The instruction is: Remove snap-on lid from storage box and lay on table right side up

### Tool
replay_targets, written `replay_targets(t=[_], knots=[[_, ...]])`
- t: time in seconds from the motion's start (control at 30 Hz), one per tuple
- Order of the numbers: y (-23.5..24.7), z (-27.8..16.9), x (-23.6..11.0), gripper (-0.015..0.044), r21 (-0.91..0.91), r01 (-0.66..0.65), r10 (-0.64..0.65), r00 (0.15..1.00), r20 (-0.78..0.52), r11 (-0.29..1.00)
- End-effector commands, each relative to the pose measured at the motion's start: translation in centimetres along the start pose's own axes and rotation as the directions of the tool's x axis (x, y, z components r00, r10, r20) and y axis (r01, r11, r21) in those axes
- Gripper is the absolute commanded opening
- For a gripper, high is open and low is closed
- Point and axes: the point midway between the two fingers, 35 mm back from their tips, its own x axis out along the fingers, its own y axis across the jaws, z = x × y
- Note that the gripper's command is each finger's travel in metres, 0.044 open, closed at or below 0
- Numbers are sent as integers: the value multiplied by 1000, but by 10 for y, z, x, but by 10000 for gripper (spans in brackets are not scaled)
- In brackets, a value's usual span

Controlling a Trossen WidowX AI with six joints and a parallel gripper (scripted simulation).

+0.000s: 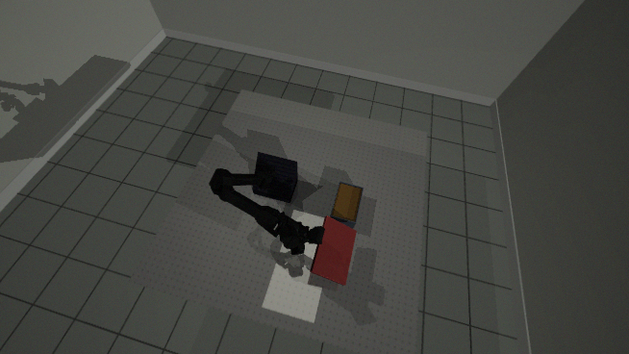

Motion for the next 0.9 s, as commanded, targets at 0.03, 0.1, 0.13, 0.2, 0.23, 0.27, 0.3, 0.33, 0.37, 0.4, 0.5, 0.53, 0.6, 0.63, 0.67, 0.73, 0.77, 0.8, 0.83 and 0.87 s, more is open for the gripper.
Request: replay_targets(t=[0.03,0.1,0.13,0.2,0.23,0.27,0.3,0.33,0.37,0.4,0.5,0.53,0.6,0.63,0.67,0.73,0.77,0.8,0.83,0.87], knots=[[1,-1,2,0,-4,-16,16,1000,-4,1000],[-1,-1,3,0,-5,-16,16,1000,-4,1000],[-1,-1,3,0,-5,-16,16,1000,-4,1000],[-2,-1,4,0,-5,-16,16,1000,-4,1000],[-3,-1,5,0,-5,-16,16,1000,-4,1000],[-4,-1,5,0,-5,-16,16,1000,-4,1000],[-4,-1,6,0,-5,-16,16,1000,-4,1000],[-5,-1,6,0,-5,-16,16,1000,-4,1000],[-5,-1,7,0,-5,-16,16,1000,-4,1000],[-6,-1,8,0,-5,-16,16,1000,-4,1000],[-8,-1,9,0,-5,-16,16,1000,-3,1000],[-8,-1,10,0,-5,-16,16,1000,-3,1000],[-10,-1,11,0,-5,-16,16,1000,-3,1000],[-10,-1,11,0,-5,-16,16,1000,-3,1000],[-11,-1,12,0,-5,-16,16,1000,-3,1000],[-12,-1,13,0,-5,-16,16,1000,-3,1000],[-13,-1,13,0,-5,-16,16,1000,-3,1000],[-13,-1,14,0,-5,-16,16,1000,-3,1000],[-14,-1,14,0,-5,-16,16,1000,-3,1000],[-14,-1,15,0,-5,-16,16,1000,-3,1000]])
